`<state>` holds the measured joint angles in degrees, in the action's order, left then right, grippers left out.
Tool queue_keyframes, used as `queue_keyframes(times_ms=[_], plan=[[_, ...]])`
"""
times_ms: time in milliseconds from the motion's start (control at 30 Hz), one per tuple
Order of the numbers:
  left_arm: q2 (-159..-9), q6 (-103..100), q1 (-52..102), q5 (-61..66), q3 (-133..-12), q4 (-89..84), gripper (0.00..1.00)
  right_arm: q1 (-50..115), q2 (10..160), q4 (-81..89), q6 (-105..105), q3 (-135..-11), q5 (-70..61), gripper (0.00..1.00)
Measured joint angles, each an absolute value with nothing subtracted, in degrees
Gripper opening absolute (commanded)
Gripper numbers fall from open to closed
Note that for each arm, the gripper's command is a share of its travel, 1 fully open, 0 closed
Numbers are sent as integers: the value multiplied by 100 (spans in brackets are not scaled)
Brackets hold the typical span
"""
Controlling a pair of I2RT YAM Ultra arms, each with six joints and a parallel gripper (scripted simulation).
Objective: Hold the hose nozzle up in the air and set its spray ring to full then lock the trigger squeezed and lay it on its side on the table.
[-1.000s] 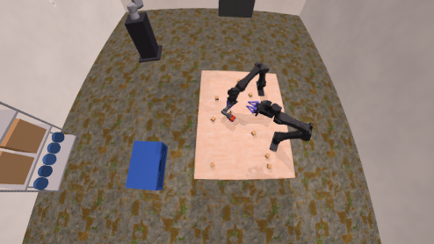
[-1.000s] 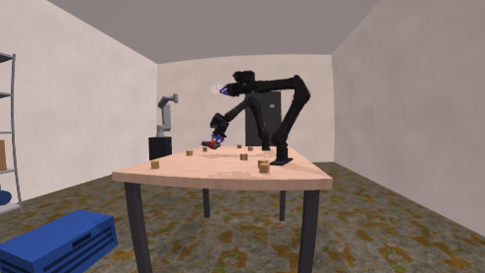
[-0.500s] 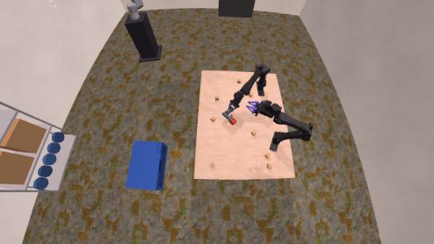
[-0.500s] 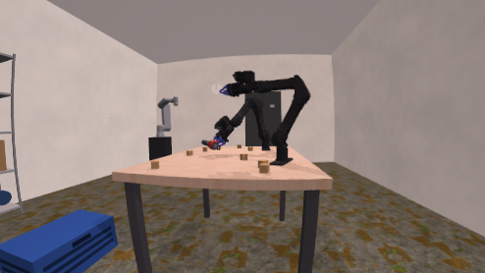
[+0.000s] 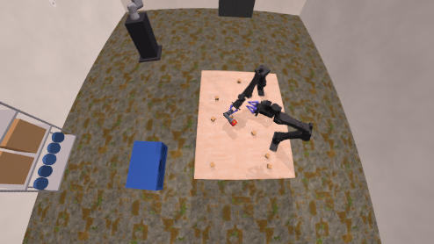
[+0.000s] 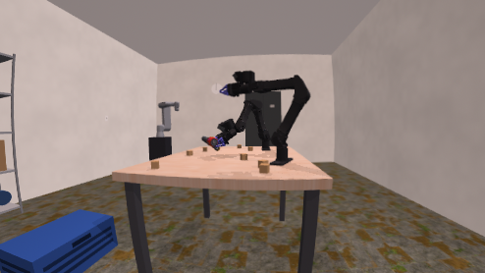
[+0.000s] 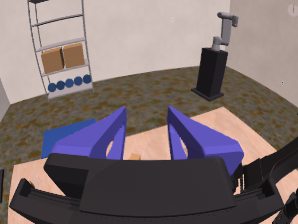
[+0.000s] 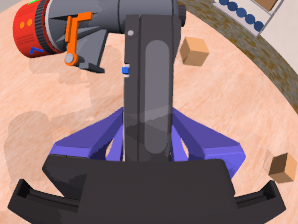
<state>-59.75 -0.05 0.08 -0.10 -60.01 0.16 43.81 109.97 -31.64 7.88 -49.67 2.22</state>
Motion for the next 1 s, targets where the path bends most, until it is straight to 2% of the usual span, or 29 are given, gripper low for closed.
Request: queue_keyframes(times_ms=[700,1000], plan=[[-5975,-5,8,-10,-6001,16,37,5068,11476,-6510,132,-3776,919,35],[-5975,-5,8,-10,-6001,16,37,5192,11915,-7776,16,-3723,1138,35]])
